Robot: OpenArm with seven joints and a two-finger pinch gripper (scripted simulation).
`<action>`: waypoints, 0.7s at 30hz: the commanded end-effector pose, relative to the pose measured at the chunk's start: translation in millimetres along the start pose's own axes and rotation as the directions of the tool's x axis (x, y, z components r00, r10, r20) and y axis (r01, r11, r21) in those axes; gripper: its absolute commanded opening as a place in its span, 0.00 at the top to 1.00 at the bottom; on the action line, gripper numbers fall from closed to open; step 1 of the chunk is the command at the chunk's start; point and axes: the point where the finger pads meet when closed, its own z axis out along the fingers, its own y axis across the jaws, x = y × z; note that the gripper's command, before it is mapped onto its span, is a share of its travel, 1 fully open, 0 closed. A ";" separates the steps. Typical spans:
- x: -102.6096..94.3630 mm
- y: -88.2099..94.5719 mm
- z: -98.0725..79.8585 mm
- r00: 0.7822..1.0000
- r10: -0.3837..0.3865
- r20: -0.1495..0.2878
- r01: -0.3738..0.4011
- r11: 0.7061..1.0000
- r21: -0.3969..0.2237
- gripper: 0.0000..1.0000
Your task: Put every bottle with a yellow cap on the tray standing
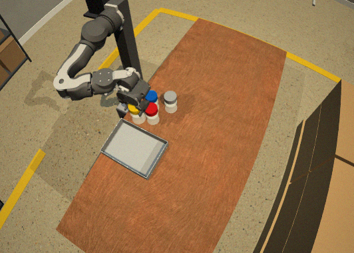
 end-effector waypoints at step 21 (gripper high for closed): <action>-13.8 -9.1 4.4 0.998 0.057 -0.002 -0.057 0.998 -0.006 1.00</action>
